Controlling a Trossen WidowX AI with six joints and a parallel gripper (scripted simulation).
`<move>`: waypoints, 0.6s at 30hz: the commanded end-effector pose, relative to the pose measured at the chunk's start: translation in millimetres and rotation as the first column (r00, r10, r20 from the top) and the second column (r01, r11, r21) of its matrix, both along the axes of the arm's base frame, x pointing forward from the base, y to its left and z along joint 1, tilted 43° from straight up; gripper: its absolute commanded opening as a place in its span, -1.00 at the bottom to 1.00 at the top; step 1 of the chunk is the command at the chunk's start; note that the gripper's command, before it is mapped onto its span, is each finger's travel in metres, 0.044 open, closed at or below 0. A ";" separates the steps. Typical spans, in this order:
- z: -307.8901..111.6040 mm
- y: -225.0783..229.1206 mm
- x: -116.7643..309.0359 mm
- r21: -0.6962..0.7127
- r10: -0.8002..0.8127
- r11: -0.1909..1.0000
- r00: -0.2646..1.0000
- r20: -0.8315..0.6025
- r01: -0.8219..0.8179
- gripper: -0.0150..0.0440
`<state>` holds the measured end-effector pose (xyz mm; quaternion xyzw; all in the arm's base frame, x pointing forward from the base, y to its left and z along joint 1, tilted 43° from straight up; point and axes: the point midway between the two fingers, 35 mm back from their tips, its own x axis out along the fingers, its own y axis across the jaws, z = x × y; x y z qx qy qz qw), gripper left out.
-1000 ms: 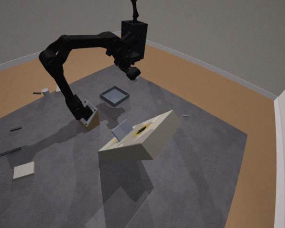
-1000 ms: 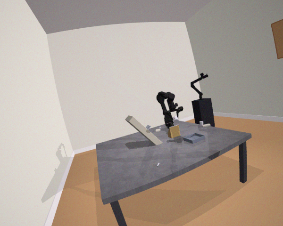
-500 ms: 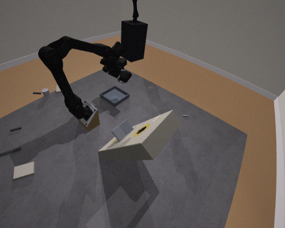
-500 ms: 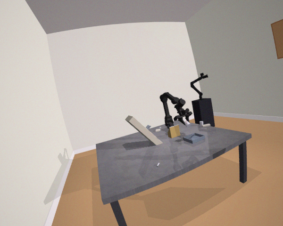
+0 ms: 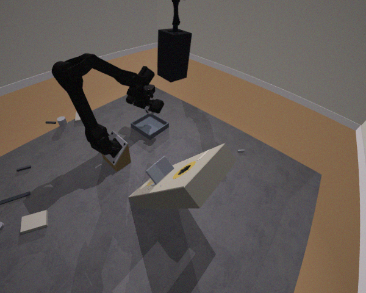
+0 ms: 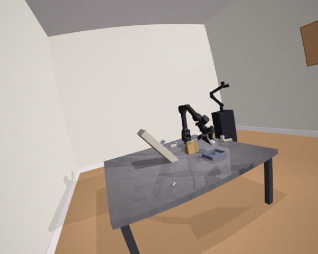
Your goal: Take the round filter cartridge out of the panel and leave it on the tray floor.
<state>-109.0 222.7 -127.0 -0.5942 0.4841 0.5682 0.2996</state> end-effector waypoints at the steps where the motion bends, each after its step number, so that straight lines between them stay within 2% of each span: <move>1: -11.9 -9.8 -1.6 -0.003 0.013 1.000 1.000 -0.010 -0.013 -0.49; 10: -50.5 -45.3 3.6 -0.003 0.013 1.000 1.000 -0.011 -0.013 -0.49; 16: -55.7 -51.6 4.8 -0.004 0.013 1.000 1.000 -0.011 -0.013 -0.49; 18: -52.1 -49.6 5.7 -0.010 0.019 1.000 1.000 -0.005 -0.019 -0.31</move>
